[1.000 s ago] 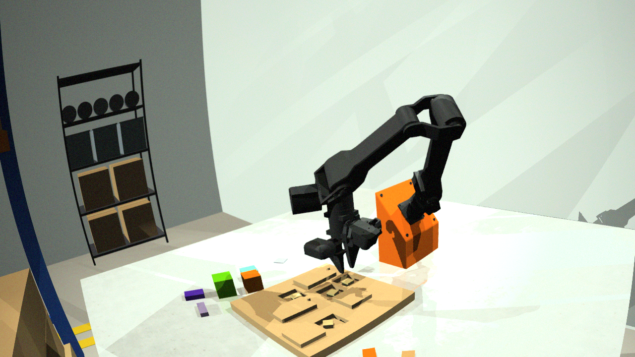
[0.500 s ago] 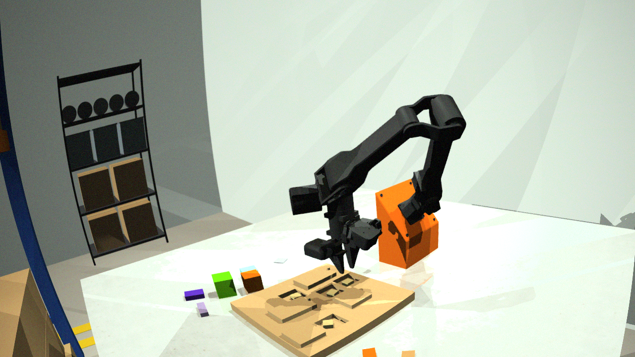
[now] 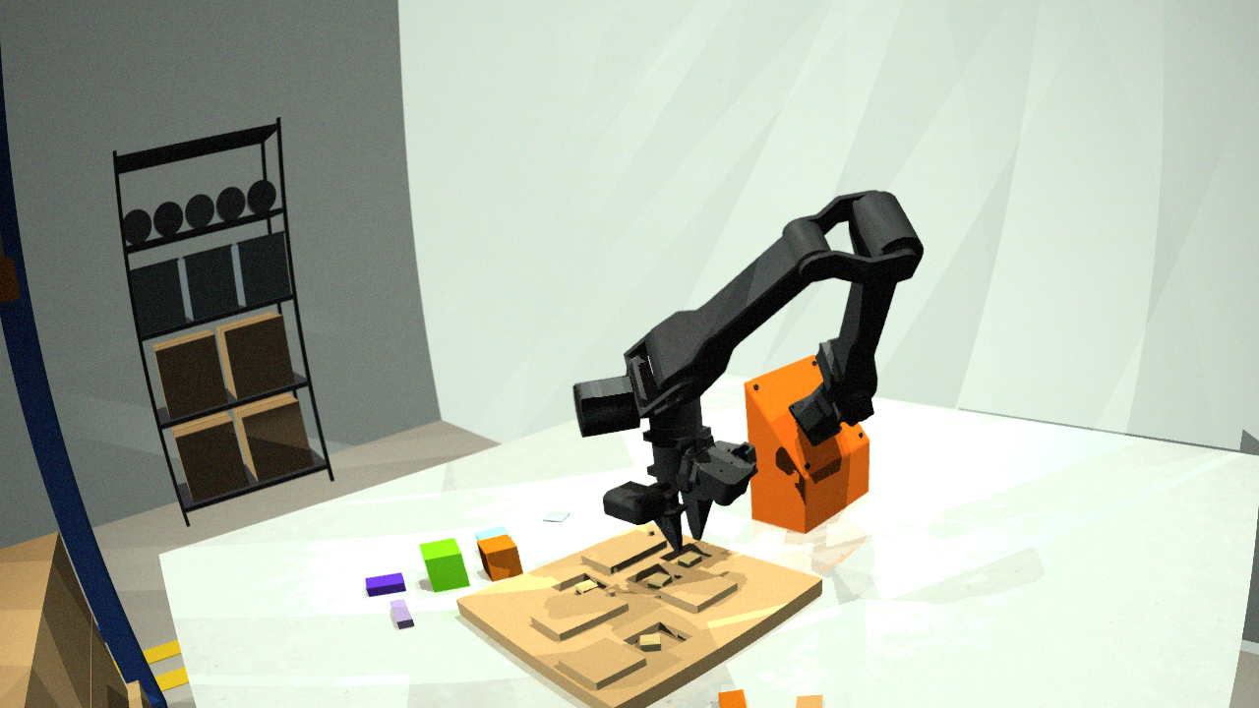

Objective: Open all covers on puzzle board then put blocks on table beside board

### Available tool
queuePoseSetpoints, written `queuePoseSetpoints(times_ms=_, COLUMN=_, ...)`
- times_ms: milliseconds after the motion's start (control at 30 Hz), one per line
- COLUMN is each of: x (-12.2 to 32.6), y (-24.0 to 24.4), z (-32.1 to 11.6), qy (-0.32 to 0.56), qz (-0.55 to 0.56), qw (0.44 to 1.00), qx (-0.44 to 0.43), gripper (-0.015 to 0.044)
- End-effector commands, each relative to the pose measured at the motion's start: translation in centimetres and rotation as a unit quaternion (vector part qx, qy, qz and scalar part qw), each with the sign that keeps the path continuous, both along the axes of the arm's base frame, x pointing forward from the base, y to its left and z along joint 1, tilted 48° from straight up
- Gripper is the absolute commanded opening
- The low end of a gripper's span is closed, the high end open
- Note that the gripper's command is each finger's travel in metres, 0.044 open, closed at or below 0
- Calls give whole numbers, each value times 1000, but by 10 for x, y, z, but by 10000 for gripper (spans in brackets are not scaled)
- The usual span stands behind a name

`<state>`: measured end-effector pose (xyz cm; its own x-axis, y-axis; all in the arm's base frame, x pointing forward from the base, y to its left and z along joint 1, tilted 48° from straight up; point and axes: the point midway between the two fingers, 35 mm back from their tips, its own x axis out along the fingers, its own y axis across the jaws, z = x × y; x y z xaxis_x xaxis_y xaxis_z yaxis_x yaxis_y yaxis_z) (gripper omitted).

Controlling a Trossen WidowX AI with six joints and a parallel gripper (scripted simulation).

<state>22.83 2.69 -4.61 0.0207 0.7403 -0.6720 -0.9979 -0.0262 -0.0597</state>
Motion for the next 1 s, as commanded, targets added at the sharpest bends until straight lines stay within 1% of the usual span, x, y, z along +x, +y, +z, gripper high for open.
queuePoseSetpoints(times_ms=0, x=0, y=4, z=-2, qy=2, qz=-2, qw=1000, qx=2, gripper=144)
queuePoseSetpoints(times_ms=867, x=0, y=18, z=-15, qy=2, qz=-2, qw=1000, qx=3, gripper=144)
queuePoseSetpoints(times_ms=967, x=0, y=16, z=-13, qy=0, qz=0, qw=1000, qx=1, gripper=124)
